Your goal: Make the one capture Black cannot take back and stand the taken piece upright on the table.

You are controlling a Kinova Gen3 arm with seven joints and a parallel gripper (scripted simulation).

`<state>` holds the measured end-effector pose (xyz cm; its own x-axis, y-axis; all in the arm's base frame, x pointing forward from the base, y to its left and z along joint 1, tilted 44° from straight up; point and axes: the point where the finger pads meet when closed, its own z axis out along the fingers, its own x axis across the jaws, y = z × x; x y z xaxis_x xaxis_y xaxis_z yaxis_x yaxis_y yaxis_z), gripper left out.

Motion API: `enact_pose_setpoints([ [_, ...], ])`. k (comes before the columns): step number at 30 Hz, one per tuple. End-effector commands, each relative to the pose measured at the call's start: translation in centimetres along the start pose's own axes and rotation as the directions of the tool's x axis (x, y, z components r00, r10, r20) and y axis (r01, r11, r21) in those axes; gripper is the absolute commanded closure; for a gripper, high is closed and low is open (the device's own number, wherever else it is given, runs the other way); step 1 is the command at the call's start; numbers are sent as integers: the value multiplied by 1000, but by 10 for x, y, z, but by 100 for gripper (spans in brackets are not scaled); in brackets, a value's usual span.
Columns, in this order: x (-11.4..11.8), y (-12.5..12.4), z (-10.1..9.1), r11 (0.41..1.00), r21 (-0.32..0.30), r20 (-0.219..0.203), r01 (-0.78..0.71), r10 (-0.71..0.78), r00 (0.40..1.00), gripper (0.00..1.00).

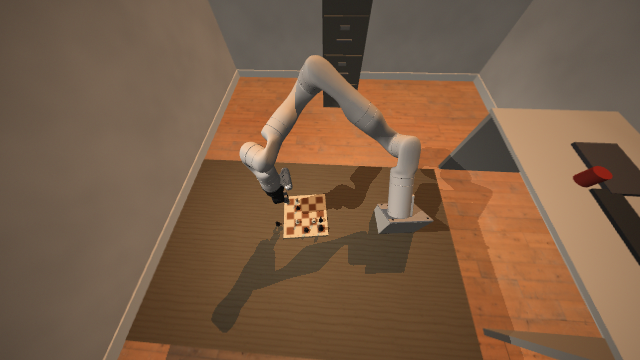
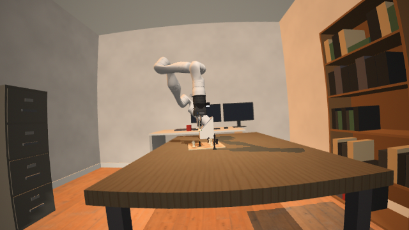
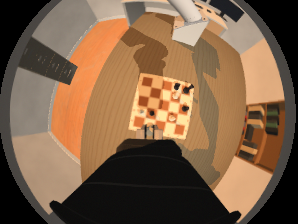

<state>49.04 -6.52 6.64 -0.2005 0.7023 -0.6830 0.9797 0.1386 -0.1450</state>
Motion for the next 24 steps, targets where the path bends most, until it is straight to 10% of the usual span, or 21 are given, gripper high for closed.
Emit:
enact_pose_setpoints([
  [1,0,1,-1,1000,-3,0,0,0,1000,100],
  [9,-40,-4,-2,985,-2,0,-173,173,985,100],
  [24,-40,-4,-1,985,-2,0,-175,175,985,100],
])
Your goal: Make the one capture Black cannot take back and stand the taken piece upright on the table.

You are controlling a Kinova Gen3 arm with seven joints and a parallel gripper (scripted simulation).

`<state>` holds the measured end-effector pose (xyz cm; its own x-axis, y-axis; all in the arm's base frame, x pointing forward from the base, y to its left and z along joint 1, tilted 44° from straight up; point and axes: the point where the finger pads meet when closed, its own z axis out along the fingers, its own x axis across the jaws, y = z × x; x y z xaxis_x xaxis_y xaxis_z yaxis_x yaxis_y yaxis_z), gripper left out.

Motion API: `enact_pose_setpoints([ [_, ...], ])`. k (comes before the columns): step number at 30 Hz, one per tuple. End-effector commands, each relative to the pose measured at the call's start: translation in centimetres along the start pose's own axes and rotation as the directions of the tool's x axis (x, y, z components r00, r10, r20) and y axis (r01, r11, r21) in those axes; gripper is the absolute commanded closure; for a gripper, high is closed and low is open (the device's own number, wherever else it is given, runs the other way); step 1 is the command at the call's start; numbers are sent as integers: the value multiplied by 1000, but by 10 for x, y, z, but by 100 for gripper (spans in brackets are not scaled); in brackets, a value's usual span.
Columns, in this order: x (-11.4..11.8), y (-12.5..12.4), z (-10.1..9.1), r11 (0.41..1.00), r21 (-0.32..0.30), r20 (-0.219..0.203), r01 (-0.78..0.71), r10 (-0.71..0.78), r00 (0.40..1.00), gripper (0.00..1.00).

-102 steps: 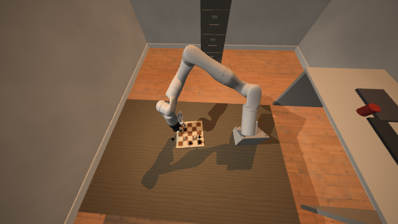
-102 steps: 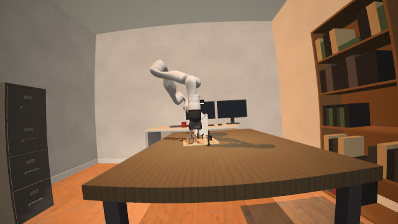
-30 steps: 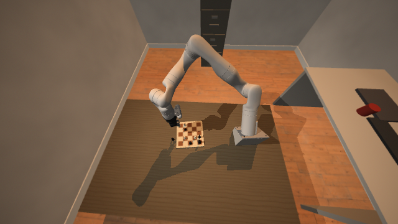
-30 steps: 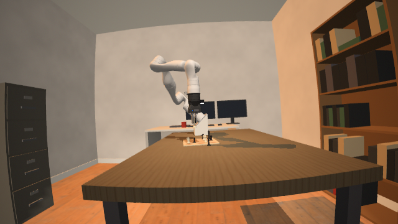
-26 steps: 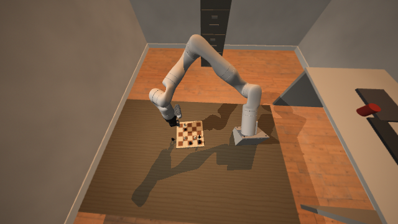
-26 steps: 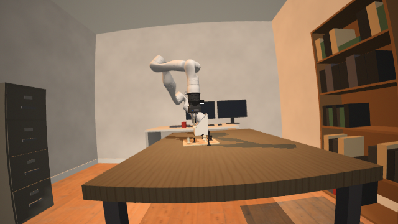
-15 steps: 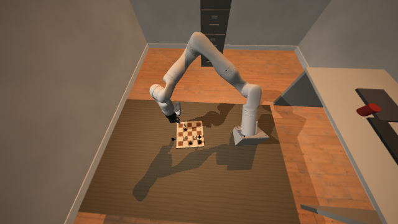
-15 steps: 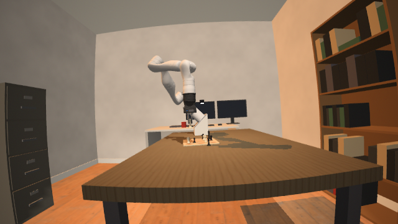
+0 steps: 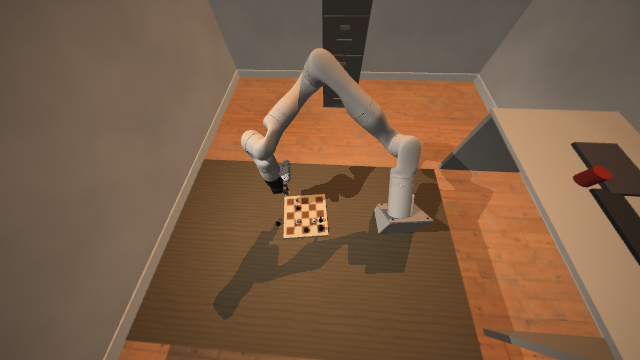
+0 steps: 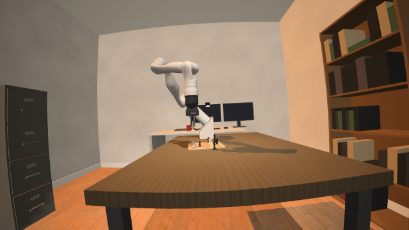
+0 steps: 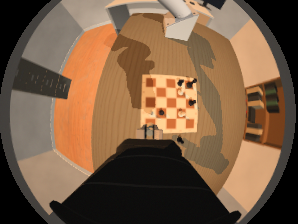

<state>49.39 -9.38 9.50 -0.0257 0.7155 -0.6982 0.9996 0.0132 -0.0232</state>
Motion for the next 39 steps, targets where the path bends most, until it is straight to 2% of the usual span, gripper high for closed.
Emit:
enact_pose_setpoints([
  [1,0,0,0,1000,-2,-1,0,0,1000,100],
  [9,0,1,10,1000,-3,-1,0,0,1000,100],
  [21,0,1,64,1000,-3,-1,0,0,1000,100],
  [23,0,1,64,1000,-3,-1,0,0,1000,100],
  [29,0,1,87,1000,-3,-1,0,0,1000,100],
  [39,0,1,95,1000,-3,-1,0,0,1000,100],
])
